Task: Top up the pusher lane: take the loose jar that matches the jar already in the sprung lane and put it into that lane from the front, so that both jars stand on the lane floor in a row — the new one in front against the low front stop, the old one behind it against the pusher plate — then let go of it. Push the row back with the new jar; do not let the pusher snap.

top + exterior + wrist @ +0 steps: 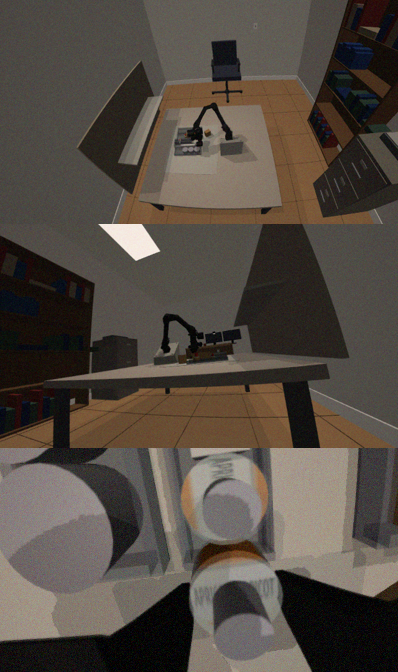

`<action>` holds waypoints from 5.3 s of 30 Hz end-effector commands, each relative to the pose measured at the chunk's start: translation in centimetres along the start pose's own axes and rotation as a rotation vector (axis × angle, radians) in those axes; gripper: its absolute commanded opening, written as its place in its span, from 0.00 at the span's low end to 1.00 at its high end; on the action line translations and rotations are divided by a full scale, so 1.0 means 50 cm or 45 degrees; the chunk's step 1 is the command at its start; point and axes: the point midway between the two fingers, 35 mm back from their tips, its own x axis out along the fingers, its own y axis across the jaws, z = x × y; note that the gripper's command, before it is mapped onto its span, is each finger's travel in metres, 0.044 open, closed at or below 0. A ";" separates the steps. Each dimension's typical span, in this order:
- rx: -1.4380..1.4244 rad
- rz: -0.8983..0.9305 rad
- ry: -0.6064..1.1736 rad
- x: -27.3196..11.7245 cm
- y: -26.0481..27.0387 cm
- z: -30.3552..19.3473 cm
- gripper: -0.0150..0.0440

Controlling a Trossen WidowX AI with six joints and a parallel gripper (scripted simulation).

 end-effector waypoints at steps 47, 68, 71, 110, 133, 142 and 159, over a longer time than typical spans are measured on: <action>0.024 -0.002 -0.032 -0.016 -0.008 0.055 0.25; 0.024 -0.002 -0.032 -0.017 -0.009 0.065 0.25; 0.024 -0.002 -0.032 -0.017 -0.009 0.065 0.25; 0.024 -0.002 -0.032 -0.013 -0.007 0.068 0.25; 0.024 -0.002 -0.032 -0.012 -0.007 0.074 0.25; 0.024 -0.002 -0.032 -0.006 -0.007 0.074 0.25; 0.024 -0.002 -0.032 0.005 -0.007 0.074 0.25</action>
